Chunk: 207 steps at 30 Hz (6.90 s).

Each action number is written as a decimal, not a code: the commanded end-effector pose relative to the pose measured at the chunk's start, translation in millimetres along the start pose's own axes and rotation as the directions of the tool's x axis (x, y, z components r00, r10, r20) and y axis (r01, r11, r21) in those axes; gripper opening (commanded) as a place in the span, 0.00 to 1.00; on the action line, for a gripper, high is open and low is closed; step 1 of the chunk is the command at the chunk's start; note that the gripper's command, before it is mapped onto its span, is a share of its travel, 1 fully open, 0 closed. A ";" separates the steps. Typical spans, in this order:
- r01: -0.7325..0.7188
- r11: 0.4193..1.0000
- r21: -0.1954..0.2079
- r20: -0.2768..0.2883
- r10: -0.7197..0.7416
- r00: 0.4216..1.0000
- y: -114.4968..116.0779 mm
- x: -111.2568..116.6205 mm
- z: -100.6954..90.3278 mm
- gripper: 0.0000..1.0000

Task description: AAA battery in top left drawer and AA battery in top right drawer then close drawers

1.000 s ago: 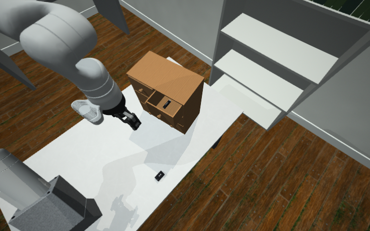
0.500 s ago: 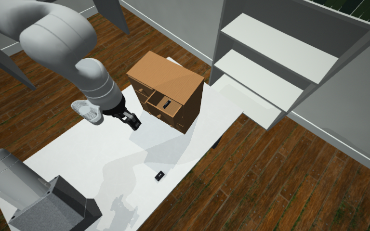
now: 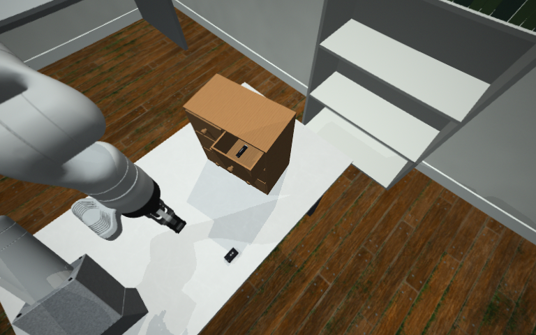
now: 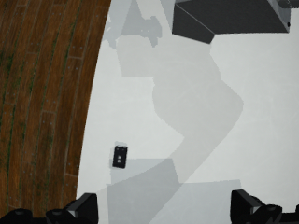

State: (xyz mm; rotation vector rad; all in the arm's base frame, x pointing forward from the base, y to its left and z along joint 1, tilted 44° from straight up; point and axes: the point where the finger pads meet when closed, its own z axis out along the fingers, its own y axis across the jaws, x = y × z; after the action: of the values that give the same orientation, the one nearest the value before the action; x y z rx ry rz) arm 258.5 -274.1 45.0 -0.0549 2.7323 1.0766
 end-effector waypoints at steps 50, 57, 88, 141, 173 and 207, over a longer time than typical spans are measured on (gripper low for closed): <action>-0.003 1.000 0.000 0.413 0.002 0.911 -1.0 -26.9 34.0 1.00; -0.003 1.000 0.000 0.512 0.002 0.859 -1.0 -34.2 43.0 1.00; -0.003 1.000 0.000 0.795 0.001 0.606 -1.2 -59.3 74.3 1.00; -0.003 1.000 0.000 0.940 0.000 0.341 -1.3 -79.3 99.0 1.00; -0.003 1.000 0.000 0.940 0.000 0.340 -1.3 -80.7 99.4 0.00; -0.003 1.000 0.000 0.940 0.000 0.340 -1.5 -144.3 118.9 0.00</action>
State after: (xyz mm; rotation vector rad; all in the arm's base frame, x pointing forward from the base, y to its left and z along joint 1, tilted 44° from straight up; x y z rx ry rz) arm 420.0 -200.1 -12.2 0.4520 1.6119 0.7113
